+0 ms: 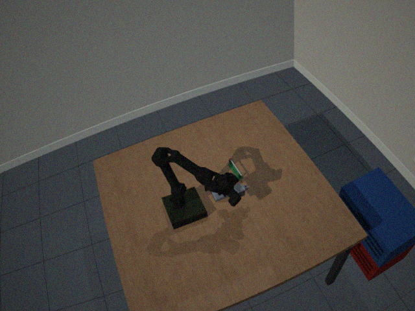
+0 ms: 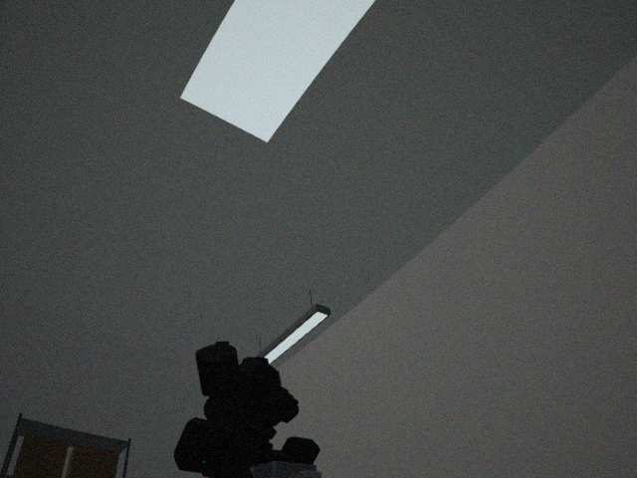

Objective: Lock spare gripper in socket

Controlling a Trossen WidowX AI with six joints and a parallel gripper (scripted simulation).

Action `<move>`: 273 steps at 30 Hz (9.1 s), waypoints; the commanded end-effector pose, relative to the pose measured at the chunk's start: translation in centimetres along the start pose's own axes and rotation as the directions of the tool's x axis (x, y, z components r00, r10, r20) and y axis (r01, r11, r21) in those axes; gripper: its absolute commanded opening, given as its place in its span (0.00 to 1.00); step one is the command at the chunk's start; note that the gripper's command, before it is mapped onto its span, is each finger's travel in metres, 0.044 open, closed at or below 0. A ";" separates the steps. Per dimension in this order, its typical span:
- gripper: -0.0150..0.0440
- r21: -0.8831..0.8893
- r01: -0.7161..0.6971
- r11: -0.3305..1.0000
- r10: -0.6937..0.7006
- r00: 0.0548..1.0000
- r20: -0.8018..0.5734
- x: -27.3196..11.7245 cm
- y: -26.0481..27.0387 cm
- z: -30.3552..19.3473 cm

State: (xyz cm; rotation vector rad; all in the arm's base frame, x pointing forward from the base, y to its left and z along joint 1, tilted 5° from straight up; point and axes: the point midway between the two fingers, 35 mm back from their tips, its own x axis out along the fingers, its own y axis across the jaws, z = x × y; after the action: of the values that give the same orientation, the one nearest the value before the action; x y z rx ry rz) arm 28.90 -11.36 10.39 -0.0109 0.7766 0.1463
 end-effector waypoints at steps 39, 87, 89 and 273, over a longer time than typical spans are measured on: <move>0.25 -0.318 0.057 0.946 -0.163 0.935 -0.316 -0.4 5.4 0.7; 0.25 -0.808 0.007 0.589 -0.520 0.769 -0.373 -5.3 10.9 1.1; 0.25 -0.821 0.005 0.571 -0.531 0.765 -0.365 -5.6 11.2 1.2; 0.56 -0.983 -0.169 -0.068 -0.414 0.901 -0.127 -14.6 24.4 3.0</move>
State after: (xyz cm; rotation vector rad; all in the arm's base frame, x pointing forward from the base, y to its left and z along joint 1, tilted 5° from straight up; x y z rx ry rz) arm 18.16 8.71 23.52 -1.7569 0.9767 0.5168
